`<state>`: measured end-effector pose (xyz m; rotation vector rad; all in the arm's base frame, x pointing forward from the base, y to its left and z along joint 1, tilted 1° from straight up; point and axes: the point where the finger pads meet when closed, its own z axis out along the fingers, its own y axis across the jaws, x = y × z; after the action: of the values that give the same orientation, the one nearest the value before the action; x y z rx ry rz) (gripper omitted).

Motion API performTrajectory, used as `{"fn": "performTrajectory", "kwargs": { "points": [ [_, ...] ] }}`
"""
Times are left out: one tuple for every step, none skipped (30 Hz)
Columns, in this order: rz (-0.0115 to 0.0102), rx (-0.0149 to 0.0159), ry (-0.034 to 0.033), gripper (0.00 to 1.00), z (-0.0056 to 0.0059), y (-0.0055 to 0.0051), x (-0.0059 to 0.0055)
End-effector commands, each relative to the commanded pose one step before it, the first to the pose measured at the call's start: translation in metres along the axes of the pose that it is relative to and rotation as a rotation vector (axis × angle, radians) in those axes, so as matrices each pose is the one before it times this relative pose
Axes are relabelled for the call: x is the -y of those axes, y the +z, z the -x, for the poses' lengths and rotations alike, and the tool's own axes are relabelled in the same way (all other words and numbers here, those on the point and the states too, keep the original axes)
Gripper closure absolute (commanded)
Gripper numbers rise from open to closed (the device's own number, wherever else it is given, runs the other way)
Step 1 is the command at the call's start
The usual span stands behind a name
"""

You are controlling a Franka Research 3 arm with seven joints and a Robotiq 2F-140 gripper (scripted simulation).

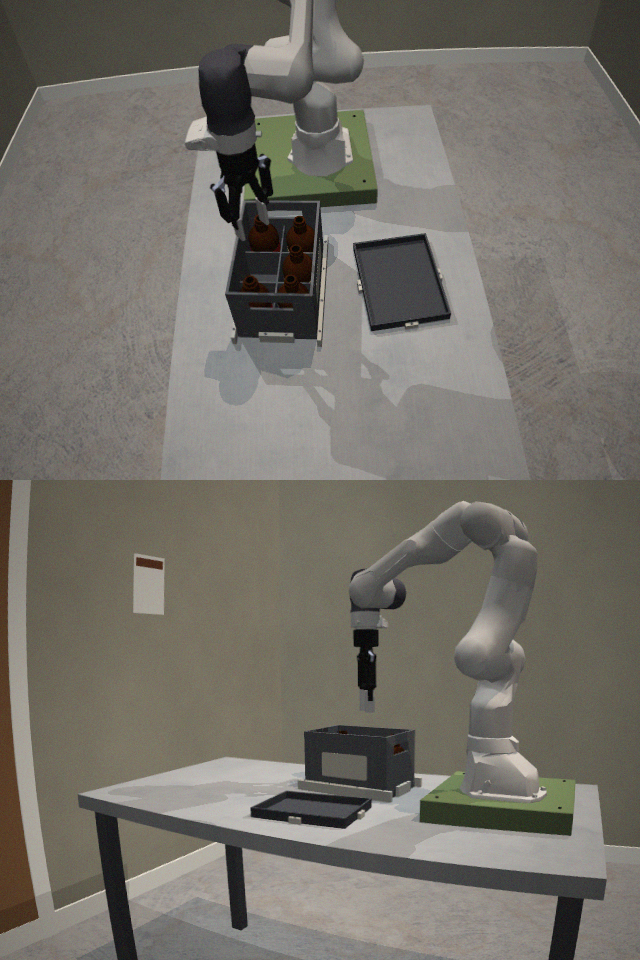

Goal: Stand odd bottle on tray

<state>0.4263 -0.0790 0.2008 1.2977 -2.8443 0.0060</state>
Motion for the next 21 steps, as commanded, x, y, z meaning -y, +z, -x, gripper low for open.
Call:
{"fn": "performTrajectory", "kwargs": {
  "points": [
    [-0.00246,-0.00024,-0.00623,0.56,-0.00062,0.00015,0.00055],
    [0.00000,0.00000,0.00000,0.56,0.00000,0.00000,0.00000],
    [0.00000,0.00000,0.00000,0.56,0.00000,0.00000,0.00000],
    [0.00000,0.00000,0.00000,0.56,0.00000,0.00000,0.00000],
    [0.00000,0.00000,0.00000,0.56,0.00000,0.00000,0.00000],
    [0.00000,0.00000,0.00000,0.56,0.00000,0.00000,0.00000],
    [0.00000,0.00000,0.00000,0.56,0.00000,0.00000,0.00000],
    [0.00000,0.00000,0.00000,0.56,0.00000,0.00000,0.00000],
    [0.00000,0.00000,0.00000,0.56,0.00000,0.00000,0.00000],
    [0.00000,0.00000,0.00000,0.56,0.00000,0.00001,0.00000],
    [0.00000,0.00000,0.00000,0.56,0.00000,0.00004,0.00000],
    [0.00000,0.00000,0.00000,0.56,0.00000,0.00007,0.00000],
    [0.00000,0.00000,0.00000,0.56,0.00000,0.00011,0.00000],
    [0.00001,0.00000,-0.00001,0.56,0.00000,0.00016,0.00000],
    [0.00001,0.00000,-0.00001,0.56,0.00000,0.00021,0.00000],
    [0.00001,0.00001,-0.00001,0.56,0.00000,0.00027,0.00000],
    [0.00002,0.00001,-0.00001,0.56,0.00000,0.00033,0.00000],
    [0.00000,0.00000,0.00000,0.56,0.00000,0.00000,0.00000],
    [0.00000,0.00000,0.00000,0.56,0.00000,0.00000,0.00000],
    [0.00002,0.00001,-0.00001,0.56,0.00000,0.00040,0.00000],
    [0.00002,0.00001,-0.00002,0.56,0.00000,0.00047,0.00000]
  ]
}}
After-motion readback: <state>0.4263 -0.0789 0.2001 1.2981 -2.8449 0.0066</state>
